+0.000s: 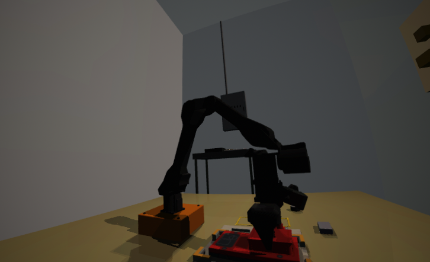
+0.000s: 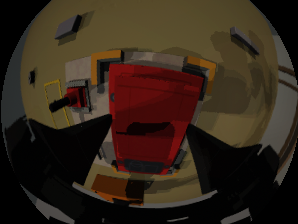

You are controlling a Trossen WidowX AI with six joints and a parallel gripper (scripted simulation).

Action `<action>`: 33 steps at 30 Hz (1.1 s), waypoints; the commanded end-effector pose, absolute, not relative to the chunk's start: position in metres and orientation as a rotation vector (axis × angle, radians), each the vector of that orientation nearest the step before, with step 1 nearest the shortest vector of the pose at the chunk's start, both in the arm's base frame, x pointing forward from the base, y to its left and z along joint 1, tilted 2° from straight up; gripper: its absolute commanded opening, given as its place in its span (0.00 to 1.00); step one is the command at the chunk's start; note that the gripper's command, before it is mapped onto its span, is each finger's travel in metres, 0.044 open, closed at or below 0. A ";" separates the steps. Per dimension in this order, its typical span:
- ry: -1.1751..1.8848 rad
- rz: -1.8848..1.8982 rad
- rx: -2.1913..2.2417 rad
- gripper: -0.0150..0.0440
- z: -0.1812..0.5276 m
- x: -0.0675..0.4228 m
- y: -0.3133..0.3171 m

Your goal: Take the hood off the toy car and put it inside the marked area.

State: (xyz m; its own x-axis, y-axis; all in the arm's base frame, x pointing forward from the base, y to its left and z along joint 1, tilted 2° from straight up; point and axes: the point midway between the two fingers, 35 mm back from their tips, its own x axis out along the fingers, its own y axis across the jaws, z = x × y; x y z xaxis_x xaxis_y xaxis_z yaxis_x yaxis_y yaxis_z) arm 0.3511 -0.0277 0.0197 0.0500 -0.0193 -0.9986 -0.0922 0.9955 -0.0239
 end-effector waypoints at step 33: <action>1.520 0.055 -0.089 0.25 0.033 0.351 -0.027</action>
State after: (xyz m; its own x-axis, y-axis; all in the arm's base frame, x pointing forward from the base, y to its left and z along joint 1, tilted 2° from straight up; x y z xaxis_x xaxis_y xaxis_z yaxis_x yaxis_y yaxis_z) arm 0.3504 -0.0275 0.0281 0.0451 -0.0195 -0.9988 -0.0925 0.9954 -0.0236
